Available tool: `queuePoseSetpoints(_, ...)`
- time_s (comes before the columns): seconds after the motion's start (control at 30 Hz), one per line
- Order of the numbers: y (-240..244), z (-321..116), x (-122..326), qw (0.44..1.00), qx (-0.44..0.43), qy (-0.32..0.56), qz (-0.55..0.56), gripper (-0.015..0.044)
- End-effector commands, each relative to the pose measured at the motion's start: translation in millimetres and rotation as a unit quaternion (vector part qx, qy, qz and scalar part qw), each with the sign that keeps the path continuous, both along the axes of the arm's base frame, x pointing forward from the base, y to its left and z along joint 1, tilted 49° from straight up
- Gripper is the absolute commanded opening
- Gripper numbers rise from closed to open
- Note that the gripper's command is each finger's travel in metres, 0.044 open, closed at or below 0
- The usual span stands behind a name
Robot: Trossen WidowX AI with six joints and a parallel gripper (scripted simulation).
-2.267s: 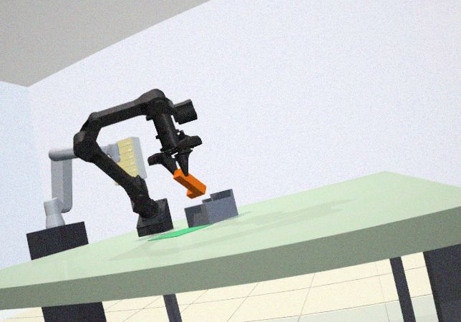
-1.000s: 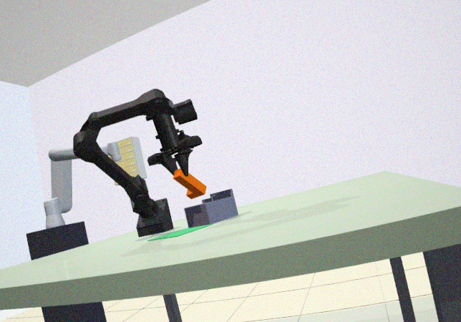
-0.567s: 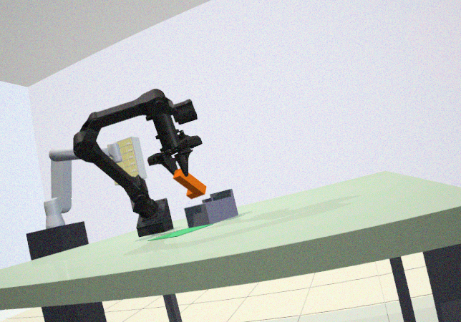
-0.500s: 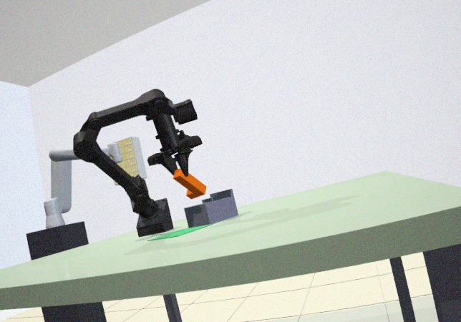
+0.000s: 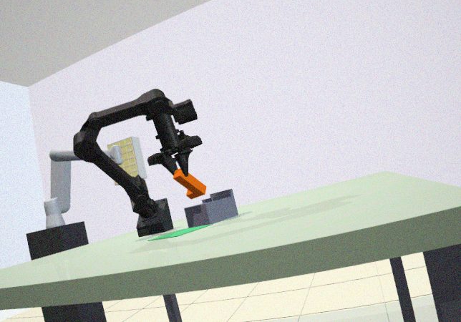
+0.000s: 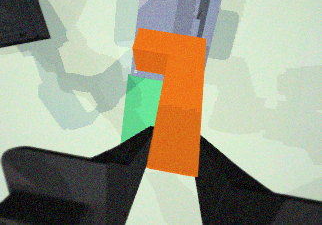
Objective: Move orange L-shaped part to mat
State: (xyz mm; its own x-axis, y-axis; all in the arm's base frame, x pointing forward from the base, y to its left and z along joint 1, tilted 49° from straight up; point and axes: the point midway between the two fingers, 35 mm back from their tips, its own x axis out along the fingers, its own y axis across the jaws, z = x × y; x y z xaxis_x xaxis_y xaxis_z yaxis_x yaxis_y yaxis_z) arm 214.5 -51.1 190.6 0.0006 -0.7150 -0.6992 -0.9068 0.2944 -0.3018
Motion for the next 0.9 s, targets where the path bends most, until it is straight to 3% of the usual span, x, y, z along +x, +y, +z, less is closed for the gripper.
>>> queuePoseSetpoints(0.0,-0.4,0.3,-0.3,1.0,-0.002,0.002,0.002,0.0)
queuePoseSetpoints(0.87,-9.2,6.0,-4.7,1.0,0.0,0.001,-0.001,0.0)
